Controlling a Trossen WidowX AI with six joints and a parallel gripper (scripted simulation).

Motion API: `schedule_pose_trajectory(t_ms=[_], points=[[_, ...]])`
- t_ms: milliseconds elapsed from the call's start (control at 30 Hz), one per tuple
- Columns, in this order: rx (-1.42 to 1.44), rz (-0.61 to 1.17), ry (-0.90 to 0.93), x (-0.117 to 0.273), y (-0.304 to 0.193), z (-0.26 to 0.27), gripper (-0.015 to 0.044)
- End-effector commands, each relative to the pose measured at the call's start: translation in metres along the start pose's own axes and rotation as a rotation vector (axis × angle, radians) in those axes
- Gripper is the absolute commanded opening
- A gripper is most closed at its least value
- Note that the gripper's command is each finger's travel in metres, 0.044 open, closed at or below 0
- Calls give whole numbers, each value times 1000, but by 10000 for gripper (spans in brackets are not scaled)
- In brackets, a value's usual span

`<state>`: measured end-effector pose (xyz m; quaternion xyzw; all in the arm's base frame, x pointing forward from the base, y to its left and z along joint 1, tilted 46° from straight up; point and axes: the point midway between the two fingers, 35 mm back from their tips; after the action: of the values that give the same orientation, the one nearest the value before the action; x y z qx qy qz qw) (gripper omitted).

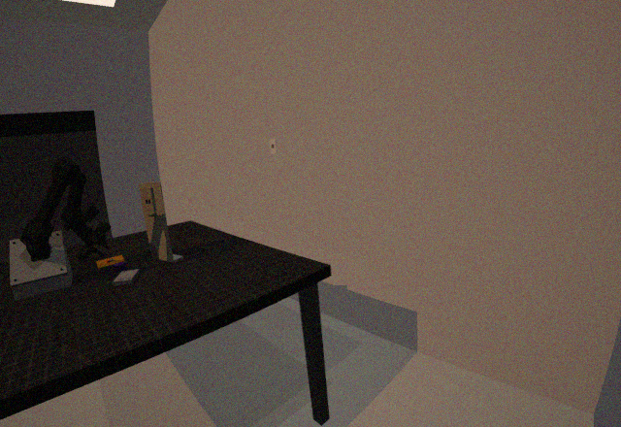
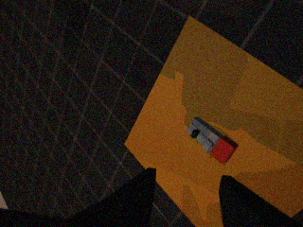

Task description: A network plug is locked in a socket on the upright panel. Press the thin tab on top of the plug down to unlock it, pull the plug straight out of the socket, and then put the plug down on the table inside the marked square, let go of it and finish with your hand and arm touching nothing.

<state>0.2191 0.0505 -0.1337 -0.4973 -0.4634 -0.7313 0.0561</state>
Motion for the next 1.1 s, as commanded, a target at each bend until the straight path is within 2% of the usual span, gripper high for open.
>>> schedule_pose_trajectory(t_ms=[0,1067], points=[[-11,-6,12,4,2,8,156],[-12,-2,12,35,0,30,156]])
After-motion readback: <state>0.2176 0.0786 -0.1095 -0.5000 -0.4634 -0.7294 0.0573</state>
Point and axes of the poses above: the point midway between the two fingers, 35 mm back from their tips, its own x axis back along the fingers, its own z axis across the jaws, y = z × x, and after that the axes turned 2 degrees about x, right-handed
